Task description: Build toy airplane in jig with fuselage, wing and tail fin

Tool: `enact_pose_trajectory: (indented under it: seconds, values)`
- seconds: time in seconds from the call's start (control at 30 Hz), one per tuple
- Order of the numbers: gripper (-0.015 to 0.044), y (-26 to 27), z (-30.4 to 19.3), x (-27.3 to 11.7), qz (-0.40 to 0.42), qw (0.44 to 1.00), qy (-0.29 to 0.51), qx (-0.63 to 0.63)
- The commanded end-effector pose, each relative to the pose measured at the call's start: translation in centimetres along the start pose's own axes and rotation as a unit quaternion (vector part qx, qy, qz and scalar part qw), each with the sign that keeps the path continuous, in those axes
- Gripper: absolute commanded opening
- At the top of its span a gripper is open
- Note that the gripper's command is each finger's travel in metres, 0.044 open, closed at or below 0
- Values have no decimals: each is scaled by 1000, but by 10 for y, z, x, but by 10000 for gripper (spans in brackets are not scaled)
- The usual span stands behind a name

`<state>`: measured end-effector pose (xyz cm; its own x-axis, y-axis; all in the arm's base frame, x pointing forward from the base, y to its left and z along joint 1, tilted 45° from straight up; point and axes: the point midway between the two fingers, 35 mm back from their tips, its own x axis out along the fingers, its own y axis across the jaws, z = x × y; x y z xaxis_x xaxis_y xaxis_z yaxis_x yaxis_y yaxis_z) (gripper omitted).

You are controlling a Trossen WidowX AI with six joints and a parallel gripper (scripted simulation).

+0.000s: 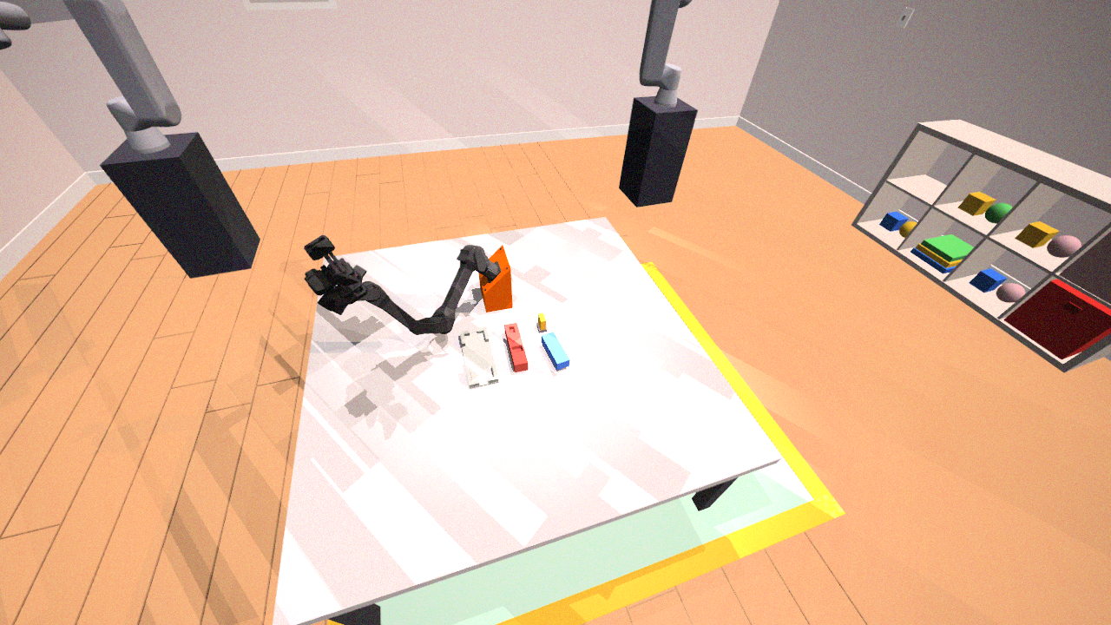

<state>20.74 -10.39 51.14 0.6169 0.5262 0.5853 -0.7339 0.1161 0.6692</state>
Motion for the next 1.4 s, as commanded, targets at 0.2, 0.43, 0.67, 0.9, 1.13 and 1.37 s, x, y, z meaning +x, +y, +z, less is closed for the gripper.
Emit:
enact_pose_trajectory:
  seconds: [0.2,0.43,0.67,0.9,1.13,1.37]
  values:
    - [440,63,-50,8,-2,994,30,-105]
    - [440,107,-146,33,-39,963,94,-248]
    - [440,85,-252,64,-119,902,180,-374]
    - [440,31,-313,79,-198,844,241,-436]
    - [440,-75,-363,80,-332,740,325,-487]
    - [440,-191,-373,47,-477,613,396,-489]
